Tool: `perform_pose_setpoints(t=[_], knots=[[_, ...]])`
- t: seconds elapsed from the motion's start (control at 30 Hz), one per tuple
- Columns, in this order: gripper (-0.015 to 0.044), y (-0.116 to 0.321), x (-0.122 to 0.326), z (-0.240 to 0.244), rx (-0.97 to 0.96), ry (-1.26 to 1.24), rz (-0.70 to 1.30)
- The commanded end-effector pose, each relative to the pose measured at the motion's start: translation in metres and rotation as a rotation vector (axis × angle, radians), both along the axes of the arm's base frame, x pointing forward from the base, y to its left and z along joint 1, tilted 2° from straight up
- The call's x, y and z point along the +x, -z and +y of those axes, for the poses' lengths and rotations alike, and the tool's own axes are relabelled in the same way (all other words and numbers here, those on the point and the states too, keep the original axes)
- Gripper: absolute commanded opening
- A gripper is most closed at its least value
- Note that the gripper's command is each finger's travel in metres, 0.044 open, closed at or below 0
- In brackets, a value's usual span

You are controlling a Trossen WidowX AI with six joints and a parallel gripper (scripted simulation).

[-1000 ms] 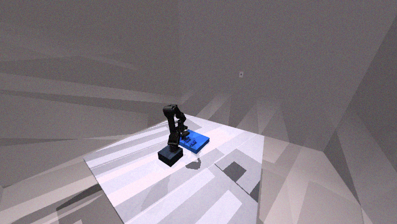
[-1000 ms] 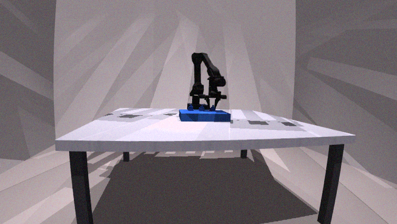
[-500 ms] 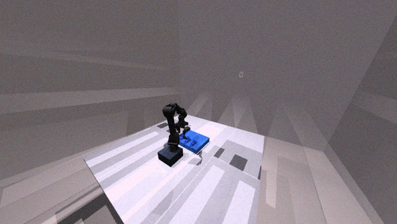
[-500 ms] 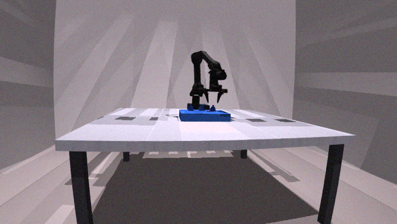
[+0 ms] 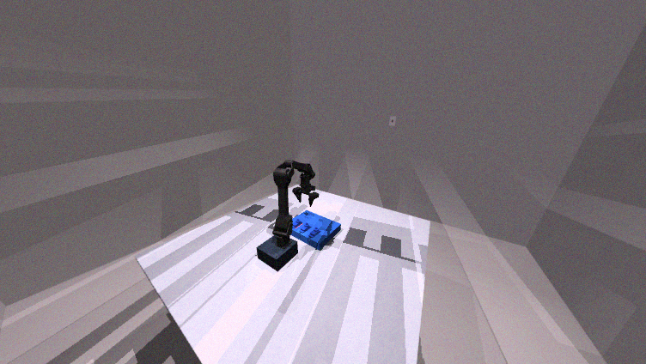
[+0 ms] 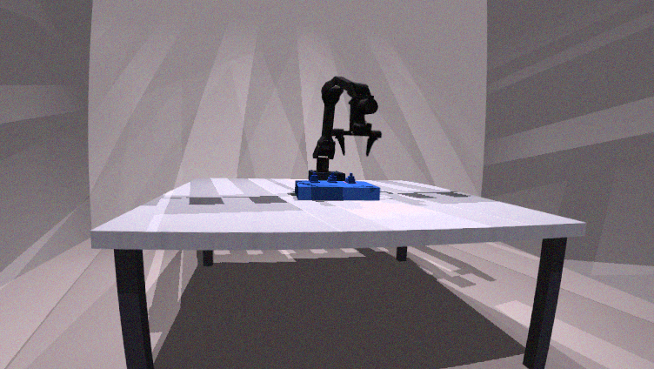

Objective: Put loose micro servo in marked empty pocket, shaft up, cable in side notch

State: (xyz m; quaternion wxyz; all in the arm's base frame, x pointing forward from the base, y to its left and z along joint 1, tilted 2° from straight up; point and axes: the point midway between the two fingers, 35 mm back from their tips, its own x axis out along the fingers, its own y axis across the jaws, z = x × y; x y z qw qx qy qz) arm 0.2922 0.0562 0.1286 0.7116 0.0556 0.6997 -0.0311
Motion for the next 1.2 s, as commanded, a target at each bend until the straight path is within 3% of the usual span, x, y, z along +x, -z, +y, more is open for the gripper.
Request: perform_pose_setpoints(t=[0.0,1.17], knots=[[0.0440,-0.028,-0.002,0.000,0.003,-0.002,-0.019],[0.0440,-0.040,-0.006,0.000,0.004,-0.001,-0.021]])
